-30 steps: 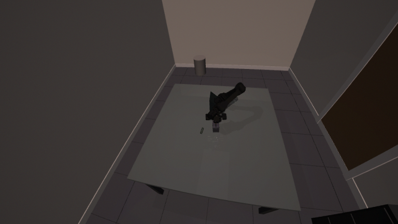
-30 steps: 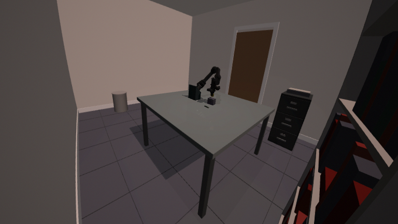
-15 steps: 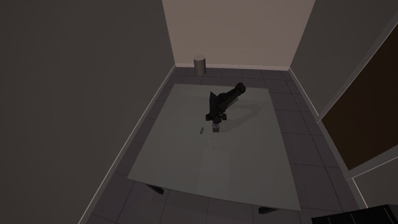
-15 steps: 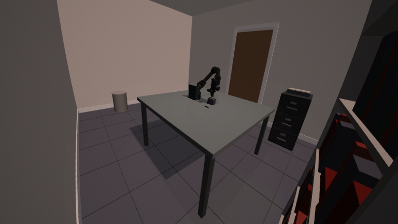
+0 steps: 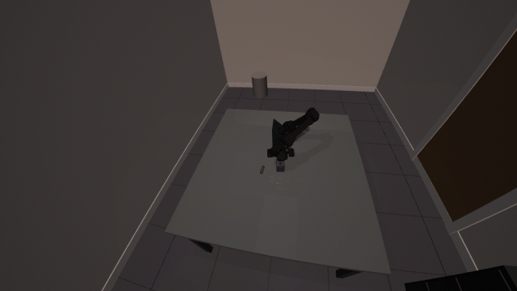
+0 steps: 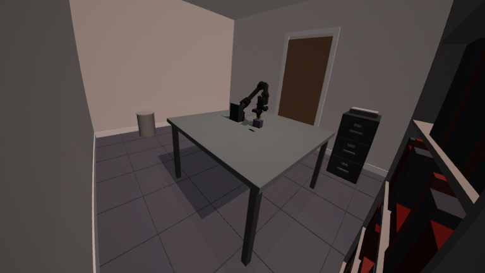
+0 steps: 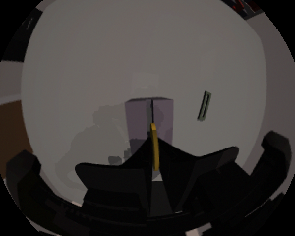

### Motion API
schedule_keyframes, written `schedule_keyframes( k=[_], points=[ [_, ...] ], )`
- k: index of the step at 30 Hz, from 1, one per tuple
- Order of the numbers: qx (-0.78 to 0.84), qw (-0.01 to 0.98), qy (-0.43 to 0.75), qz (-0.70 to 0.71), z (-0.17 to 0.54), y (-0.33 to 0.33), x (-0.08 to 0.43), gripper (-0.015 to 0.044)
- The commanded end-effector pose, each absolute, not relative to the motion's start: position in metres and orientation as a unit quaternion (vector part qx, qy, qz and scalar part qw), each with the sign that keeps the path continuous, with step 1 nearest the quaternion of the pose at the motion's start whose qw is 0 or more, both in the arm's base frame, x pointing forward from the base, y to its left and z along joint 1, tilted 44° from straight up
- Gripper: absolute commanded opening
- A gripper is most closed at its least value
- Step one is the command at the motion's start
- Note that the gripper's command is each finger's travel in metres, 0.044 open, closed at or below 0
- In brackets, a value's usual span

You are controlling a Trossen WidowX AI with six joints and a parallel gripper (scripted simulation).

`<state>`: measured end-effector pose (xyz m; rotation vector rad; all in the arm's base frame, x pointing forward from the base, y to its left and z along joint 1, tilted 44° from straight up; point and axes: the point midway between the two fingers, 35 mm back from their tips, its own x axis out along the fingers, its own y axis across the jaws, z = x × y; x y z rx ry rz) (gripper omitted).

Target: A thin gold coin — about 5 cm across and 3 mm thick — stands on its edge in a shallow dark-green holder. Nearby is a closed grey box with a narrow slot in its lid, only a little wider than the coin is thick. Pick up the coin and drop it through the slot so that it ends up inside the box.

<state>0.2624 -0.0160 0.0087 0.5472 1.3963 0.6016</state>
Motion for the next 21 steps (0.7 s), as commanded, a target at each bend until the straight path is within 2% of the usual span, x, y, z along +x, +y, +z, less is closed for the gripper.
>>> schedule_keyframes(
  k=[1,11,17,21],
  points=[
    [0.248,0.689,0.625,0.269,0.0071,-0.0136,0.2624,0.0000],
    [0.248,0.690,0.625,0.269,0.0041,-0.0105,0.2629,0.0000],
    [0.245,0.691,0.624,0.269,0.0054,-0.0126,0.2630,0.0158],
    [0.245,0.691,0.624,0.269,0.0054,-0.0126,0.2630,0.0161]
  ],
)
